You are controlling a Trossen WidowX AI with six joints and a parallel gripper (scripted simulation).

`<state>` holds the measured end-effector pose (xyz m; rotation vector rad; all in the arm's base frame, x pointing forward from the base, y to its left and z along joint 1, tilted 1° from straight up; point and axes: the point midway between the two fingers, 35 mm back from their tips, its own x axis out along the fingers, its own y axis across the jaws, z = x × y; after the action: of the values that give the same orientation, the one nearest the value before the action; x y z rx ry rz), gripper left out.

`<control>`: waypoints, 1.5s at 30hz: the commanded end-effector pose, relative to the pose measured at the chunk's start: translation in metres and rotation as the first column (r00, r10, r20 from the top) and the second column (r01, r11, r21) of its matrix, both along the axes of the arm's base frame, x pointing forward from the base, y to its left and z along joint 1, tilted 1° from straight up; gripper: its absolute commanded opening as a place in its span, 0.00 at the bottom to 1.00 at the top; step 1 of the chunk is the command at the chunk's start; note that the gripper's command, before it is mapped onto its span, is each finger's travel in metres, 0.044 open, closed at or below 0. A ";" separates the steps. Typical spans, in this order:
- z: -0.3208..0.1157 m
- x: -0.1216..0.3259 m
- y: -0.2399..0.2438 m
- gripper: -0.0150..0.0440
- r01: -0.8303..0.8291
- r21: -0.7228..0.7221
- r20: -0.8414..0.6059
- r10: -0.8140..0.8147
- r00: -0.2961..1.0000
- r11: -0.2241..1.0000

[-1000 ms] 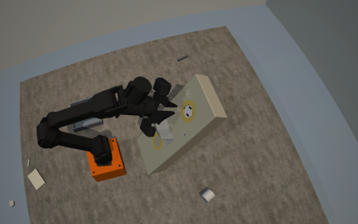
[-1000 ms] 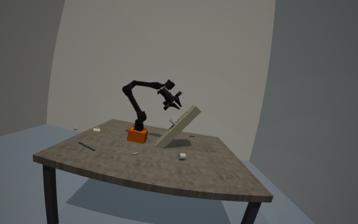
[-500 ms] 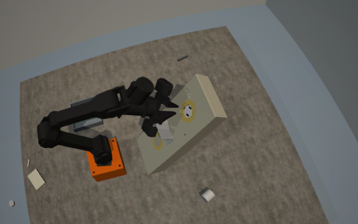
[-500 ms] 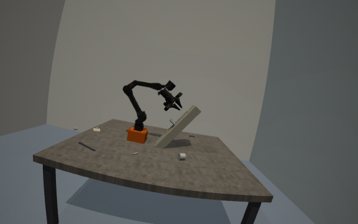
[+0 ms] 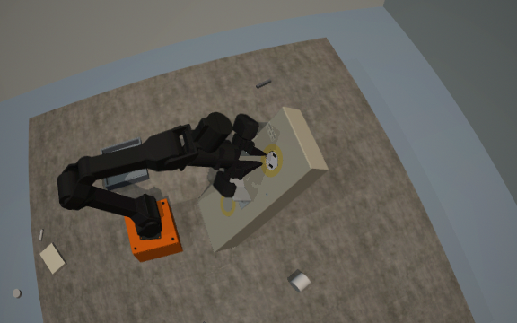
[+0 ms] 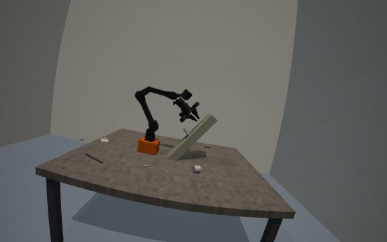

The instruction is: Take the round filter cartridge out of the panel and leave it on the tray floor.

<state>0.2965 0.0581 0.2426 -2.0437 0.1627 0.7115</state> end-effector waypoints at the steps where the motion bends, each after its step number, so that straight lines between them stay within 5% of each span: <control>1: -0.007 0.006 0.000 0.43 0.001 -0.007 -0.004 -0.002 1.000 1.000; 45: -0.017 0.021 0.003 0.43 0.002 -0.007 -0.003 -0.002 1.000 1.000</control>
<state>0.3152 0.0609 0.2265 -2.0440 0.1682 0.7156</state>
